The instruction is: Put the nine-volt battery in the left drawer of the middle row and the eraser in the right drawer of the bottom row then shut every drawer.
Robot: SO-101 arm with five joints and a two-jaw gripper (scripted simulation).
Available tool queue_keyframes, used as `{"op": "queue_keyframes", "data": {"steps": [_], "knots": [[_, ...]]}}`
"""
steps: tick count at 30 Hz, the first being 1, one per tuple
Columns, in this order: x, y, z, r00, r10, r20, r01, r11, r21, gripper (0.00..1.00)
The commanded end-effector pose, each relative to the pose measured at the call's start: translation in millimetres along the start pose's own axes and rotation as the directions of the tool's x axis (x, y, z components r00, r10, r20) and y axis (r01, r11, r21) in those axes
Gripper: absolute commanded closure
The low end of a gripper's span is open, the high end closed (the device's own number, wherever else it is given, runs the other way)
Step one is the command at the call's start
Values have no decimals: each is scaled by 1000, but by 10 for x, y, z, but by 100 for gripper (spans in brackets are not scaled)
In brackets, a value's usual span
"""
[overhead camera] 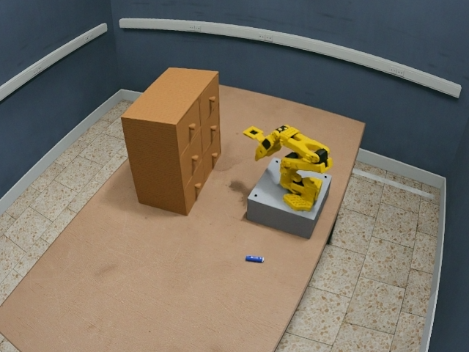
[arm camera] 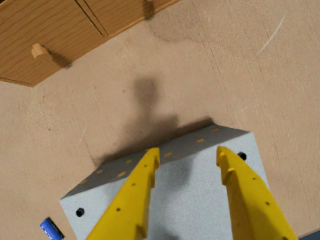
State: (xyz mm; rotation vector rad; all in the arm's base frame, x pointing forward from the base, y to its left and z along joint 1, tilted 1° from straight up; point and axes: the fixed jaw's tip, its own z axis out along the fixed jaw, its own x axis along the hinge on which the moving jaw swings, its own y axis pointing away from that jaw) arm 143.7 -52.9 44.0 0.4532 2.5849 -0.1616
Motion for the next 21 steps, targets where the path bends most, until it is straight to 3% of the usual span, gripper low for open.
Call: {"op": "queue_keyframes", "data": {"steps": [1,5,12,21], "knots": [[37,-5,10,1000,12,-13,-12,1000,1,79],[37,-5,10,1000,12,-13,-12,1000,1,79],[145,162,17,976,-99,-192,88,994,-65,74],[278,331,29,894,-238,-380,199,970,-140,69]]}}
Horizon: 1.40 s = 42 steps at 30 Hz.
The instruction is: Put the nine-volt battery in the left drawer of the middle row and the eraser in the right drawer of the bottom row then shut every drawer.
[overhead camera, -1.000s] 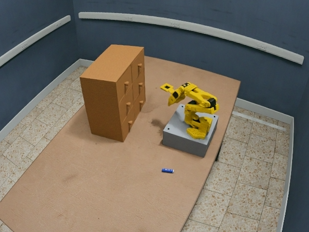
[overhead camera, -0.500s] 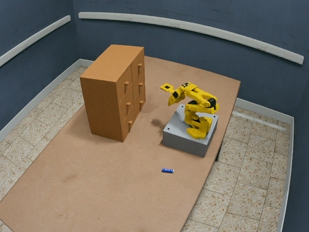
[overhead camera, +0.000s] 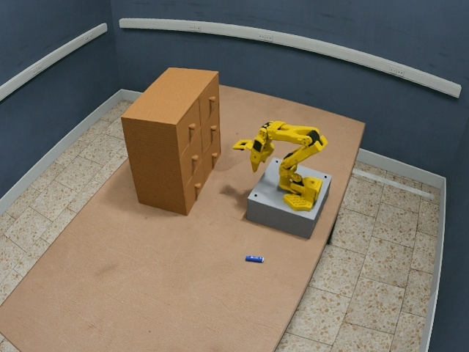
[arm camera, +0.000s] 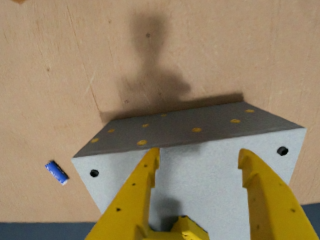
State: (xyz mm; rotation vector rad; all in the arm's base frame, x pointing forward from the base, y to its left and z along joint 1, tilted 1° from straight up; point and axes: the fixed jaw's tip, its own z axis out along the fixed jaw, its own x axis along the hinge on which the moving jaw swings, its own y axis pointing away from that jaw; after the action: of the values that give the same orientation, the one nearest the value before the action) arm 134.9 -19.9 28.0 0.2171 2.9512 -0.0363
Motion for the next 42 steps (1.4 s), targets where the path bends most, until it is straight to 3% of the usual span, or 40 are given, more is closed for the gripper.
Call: {"op": "queue_keyframes", "data": {"steps": [1,6,16,42], "knots": [[21,52,9,997,-37,-69,36,999,-11,69],[81,153,54,974,-117,-192,113,993,-33,66],[81,153,54,974,-117,-192,113,993,-33,60],[81,153,54,974,-117,-192,113,993,-33,60]]}}
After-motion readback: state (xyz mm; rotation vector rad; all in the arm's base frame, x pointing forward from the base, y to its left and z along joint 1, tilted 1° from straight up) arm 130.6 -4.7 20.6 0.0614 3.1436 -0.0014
